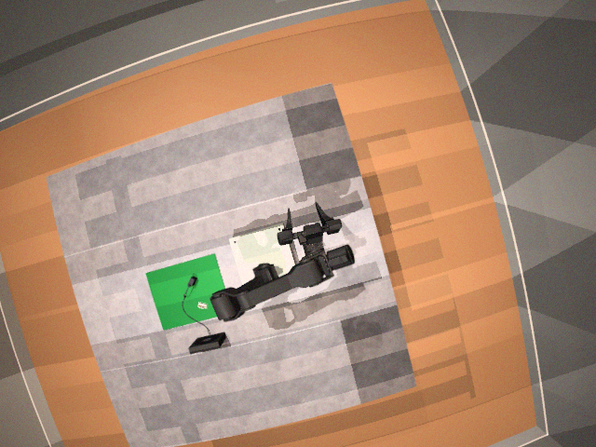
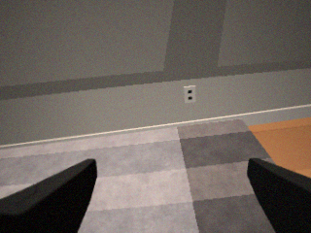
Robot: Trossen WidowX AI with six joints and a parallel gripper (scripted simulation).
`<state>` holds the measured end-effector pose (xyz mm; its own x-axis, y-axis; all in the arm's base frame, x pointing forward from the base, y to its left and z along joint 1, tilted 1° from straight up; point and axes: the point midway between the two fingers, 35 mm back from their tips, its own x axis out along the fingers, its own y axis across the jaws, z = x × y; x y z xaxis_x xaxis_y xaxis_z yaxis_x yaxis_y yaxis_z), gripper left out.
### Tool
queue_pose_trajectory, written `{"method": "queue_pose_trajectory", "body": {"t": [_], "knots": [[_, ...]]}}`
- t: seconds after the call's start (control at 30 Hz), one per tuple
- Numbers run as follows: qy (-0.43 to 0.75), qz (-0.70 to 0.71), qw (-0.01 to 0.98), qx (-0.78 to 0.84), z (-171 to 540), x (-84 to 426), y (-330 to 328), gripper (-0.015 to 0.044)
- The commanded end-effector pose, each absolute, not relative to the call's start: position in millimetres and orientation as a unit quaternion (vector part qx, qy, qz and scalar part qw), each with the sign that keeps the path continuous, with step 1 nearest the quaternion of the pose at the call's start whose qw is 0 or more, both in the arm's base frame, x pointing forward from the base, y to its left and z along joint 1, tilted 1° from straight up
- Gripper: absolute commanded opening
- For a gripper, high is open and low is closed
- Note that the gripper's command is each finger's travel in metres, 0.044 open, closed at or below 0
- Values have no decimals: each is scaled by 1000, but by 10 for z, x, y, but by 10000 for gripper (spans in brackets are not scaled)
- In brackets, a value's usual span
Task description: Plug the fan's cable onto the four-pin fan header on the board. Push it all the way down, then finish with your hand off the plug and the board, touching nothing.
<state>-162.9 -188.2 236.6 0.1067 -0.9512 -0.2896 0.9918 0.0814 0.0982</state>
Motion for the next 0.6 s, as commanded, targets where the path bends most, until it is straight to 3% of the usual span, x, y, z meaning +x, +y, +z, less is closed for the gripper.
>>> {"method": "queue_pose_trajectory", "body": {"t": [0.0,0.43,0.57], "knots": [[75,-664,731,135,2366,-1629,-1882,426],[119,-587,741,304,2121,-1162,-2303,440],[120,-540,734,394,2033,-802,-2492,440]]}}
